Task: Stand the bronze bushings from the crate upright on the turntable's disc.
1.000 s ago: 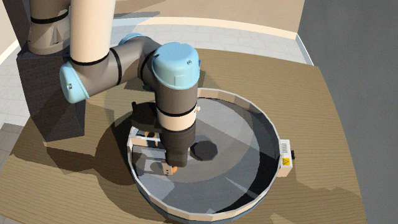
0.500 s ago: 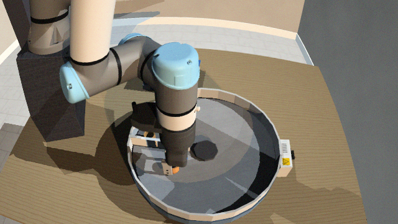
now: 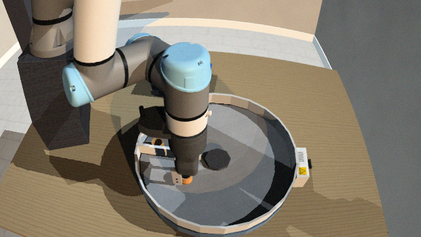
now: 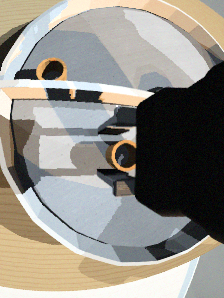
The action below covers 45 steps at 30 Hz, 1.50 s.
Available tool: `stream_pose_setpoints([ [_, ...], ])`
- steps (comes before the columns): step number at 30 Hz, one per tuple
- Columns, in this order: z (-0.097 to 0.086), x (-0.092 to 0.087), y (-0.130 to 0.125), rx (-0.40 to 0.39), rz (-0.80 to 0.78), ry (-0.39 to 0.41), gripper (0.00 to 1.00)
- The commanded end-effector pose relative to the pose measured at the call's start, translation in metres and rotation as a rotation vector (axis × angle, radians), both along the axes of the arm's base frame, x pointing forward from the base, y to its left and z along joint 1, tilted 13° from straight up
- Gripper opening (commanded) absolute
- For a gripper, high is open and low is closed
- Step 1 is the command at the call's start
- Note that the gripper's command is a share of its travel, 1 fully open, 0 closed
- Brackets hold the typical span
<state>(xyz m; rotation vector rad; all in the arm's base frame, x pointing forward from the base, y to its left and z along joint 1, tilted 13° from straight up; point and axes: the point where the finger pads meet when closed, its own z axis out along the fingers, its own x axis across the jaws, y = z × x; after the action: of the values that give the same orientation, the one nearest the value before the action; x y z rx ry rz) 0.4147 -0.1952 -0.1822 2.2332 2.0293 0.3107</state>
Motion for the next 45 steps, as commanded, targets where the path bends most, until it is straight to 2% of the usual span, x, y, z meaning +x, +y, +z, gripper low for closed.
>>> stream_pose_setpoints([
  [1, 0.007, -0.001, -0.001, -0.001, 0.000, -0.001, 0.78],
  [9, 0.039, -0.009, -0.003, -0.001, 0.000, -0.001, 0.78],
  [14, 0.049, -0.011, -0.003, -0.001, 0.000, -0.001, 0.78],
  [45, 0.050, -0.011, -0.003, -0.001, 0.000, -0.001, 0.78],
])
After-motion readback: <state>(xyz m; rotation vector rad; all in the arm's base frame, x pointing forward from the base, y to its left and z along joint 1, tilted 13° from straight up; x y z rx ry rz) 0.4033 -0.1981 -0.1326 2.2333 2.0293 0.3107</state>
